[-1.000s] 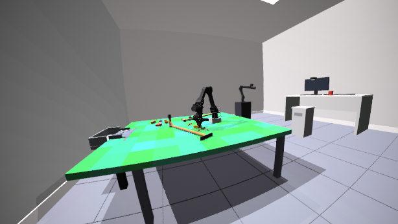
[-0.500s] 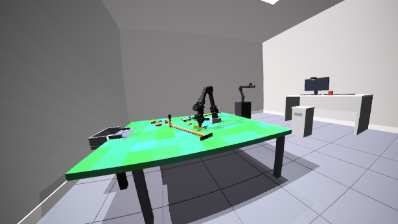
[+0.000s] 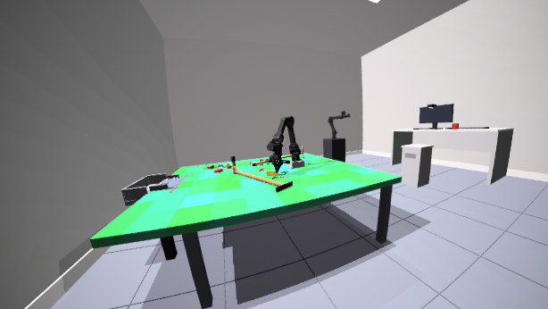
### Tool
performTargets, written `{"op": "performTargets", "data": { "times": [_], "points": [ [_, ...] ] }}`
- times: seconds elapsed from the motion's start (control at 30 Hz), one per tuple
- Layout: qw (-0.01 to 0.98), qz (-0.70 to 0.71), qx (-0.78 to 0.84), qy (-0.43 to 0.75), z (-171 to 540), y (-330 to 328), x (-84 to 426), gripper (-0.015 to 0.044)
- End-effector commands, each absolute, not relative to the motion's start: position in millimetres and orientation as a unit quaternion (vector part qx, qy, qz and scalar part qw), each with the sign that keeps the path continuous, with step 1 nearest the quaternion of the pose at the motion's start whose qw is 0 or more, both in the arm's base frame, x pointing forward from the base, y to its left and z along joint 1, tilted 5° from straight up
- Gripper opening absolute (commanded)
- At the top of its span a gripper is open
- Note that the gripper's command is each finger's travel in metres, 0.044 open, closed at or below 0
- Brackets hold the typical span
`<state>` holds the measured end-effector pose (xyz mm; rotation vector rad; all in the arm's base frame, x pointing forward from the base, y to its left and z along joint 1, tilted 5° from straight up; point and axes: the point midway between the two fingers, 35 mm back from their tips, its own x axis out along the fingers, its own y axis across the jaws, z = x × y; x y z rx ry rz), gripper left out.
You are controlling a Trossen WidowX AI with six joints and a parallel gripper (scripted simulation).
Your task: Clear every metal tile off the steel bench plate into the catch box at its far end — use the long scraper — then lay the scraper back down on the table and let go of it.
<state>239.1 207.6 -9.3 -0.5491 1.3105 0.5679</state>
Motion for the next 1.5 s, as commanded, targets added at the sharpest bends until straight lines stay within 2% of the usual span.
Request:
{"op": "performTargets", "data": {
  "times": [0.0, 1.47],
  "points": [
    [0.719, 0.258, -0.251, 0.594, -10.9, 201.5, 232.7, 0.0000],
    [0.718, 0.258, -0.252, 0.596, -20.5, 152.3, 180.6, 0.0000]
  ]
}}
